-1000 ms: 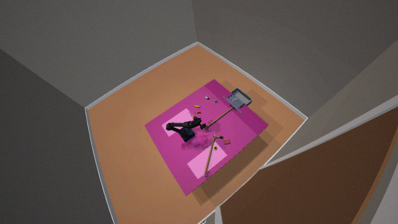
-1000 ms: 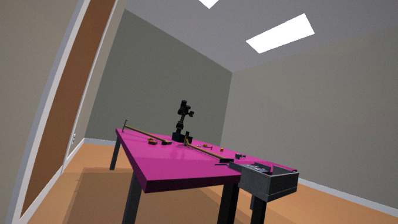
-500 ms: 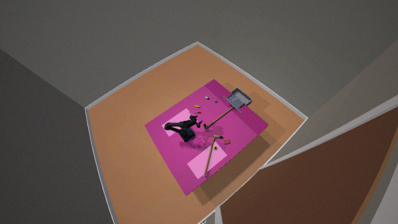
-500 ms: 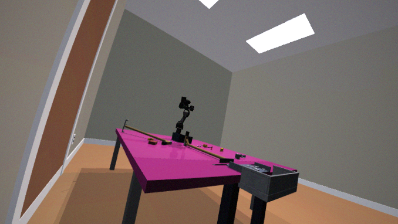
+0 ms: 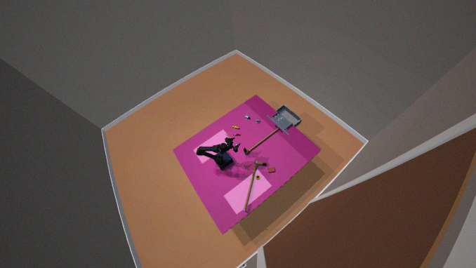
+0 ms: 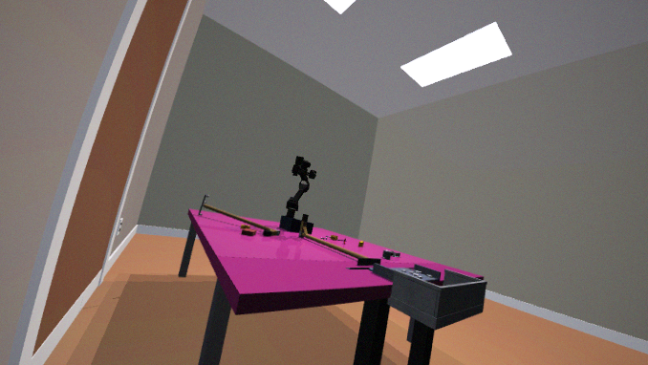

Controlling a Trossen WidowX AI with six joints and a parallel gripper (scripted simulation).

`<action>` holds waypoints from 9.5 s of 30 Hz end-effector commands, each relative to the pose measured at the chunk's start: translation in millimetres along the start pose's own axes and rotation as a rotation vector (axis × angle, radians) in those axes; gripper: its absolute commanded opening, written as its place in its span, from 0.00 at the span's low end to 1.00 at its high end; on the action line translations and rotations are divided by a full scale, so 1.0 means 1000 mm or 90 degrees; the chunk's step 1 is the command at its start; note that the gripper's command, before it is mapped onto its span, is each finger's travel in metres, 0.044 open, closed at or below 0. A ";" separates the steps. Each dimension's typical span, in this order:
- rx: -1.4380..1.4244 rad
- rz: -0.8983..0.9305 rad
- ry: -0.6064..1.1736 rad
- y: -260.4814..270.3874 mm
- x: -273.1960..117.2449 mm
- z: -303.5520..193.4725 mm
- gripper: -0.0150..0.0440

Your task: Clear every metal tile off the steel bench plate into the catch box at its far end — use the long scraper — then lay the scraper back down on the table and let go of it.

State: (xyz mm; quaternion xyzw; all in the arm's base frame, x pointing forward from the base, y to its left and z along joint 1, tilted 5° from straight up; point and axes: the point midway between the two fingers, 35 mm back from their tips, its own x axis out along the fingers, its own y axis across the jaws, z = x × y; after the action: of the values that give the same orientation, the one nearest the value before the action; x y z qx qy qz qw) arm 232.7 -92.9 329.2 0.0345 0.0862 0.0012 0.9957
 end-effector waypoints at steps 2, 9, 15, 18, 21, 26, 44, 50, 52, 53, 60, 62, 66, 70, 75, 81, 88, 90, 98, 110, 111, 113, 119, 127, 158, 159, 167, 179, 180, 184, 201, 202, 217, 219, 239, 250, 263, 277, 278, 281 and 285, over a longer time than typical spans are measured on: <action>0.003 0.004 -0.001 0.001 0.000 0.000 1.00; 0.003 0.004 -0.001 0.001 0.000 0.000 1.00; 0.003 0.004 -0.001 0.001 0.000 0.000 1.00; 0.003 0.004 -0.001 0.001 0.000 0.000 1.00; 0.004 0.003 0.001 0.001 0.000 0.000 1.00; 0.021 -0.002 0.035 -0.008 0.016 -0.018 1.00; 0.061 -0.021 0.204 -0.025 0.072 -0.108 1.00; 0.062 -0.026 0.267 -0.025 0.085 -0.142 1.00; 0.060 -0.027 0.288 -0.024 0.088 -0.153 1.00; 0.059 -0.027 0.299 -0.023 0.090 -0.159 1.00; 0.048 -0.031 0.377 -0.018 0.098 -0.200 1.00; 0.043 -0.032 0.400 -0.016 0.100 -0.212 1.00; 0.030 -0.033 0.446 -0.012 0.101 -0.235 1.00; 0.025 -0.034 0.463 -0.010 0.101 -0.243 1.00; 0.024 -0.033 0.463 -0.010 0.097 -0.233 1.00; 0.022 -0.030 0.465 -0.010 0.084 -0.208 1.00; 0.022 -0.029 0.465 -0.009 0.078 -0.200 1.00; 0.022 -0.029 0.465 -0.009 0.080 -0.206 1.00; 0.022 -0.029 0.465 -0.009 0.085 -0.234 1.00; 0.022 -0.029 0.465 -0.010 0.095 -0.243 1.00; 0.022 -0.029 0.465 -0.010 0.096 -0.244 1.00; 0.022 -0.029 0.465 -0.010 0.098 -0.246 1.00; 0.022 -0.029 0.465 -0.011 0.106 -0.252 1.00; 0.022 -0.029 0.465 -0.012 0.116 -0.260 1.00; 0.020 -0.025 0.462 -0.010 0.142 -0.286 0.78; 0.020 -0.025 0.462 -0.010 0.142 -0.286 0.73; 0.020 -0.025 0.462 -0.010 0.142 -0.286 0.41; 0.021 -0.025 0.461 -0.010 0.142 -0.284 0.25; 0.021 -0.025 0.461 -0.010 0.142 -0.284 0.25; 0.021 -0.025 0.462 -0.007 0.142 -0.284 0.25; 0.021 -0.024 0.467 0.016 0.144 -0.284 0.25; 0.021 -0.024 0.467 0.017 0.144 -0.284 0.25; 0.021 -0.023 0.469 0.037 0.144 -0.284 0.25; 0.021 -0.023 0.469 0.040 0.143 -0.283 0.25; 0.022 -0.022 0.468 0.067 0.141 -0.283 0.25; 0.023 -0.022 0.465 0.081 0.139 -0.283 0.25; 0.023 -0.019 0.465 0.093 0.137 -0.283 0.25; 0.022 -0.017 0.464 0.095 0.156 -0.277 0.25; 0.022 -0.017 0.464 0.095 0.158 -0.277 0.25; 0.022 -0.016 0.463 0.095 0.162 -0.275 0.25; 0.022 -0.015 0.463 0.095 0.169 -0.274 0.25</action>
State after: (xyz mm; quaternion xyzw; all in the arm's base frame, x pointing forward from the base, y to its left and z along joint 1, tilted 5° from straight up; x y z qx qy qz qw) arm 343.4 21.9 33.0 0.0473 0.4425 -0.0012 0.8955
